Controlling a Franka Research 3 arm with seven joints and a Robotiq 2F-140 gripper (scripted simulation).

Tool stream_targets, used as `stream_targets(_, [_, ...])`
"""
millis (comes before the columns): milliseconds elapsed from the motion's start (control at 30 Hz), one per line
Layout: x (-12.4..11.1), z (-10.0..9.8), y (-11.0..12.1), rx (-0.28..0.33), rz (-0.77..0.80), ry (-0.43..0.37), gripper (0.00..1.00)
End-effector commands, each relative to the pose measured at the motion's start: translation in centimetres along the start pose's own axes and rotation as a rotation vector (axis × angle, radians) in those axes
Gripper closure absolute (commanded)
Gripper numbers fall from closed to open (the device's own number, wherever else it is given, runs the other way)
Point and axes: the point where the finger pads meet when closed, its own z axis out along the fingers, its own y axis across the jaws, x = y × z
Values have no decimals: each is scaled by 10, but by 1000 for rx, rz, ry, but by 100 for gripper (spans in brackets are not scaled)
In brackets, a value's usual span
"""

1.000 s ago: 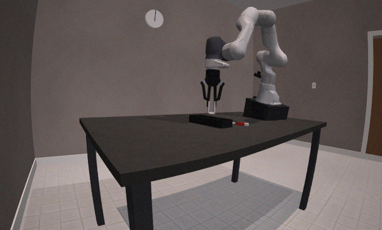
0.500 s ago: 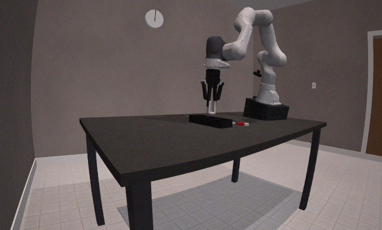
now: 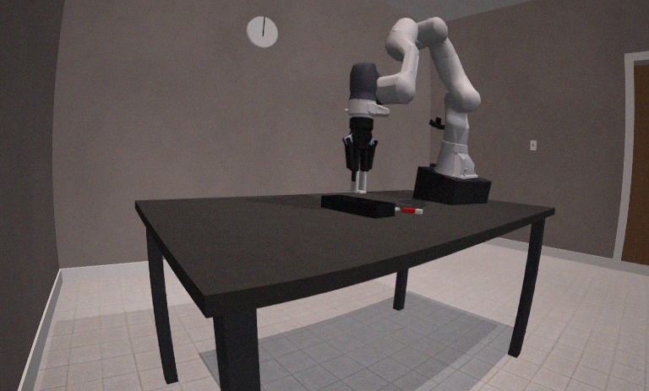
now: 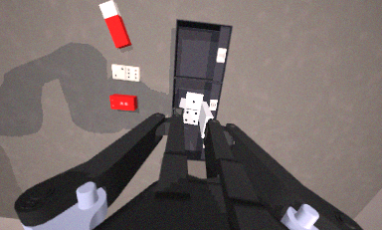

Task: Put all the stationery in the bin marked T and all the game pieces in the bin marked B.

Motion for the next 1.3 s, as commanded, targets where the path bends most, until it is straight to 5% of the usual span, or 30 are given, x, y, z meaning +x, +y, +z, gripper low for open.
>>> stream_targets(0, [-3,1,-1,-1,-66,20,87])
stream_targets(467, [0,1,-3,-1,-66,20,87])
stream_targets(1267, [1,41,-3,-1,-66,20,87])
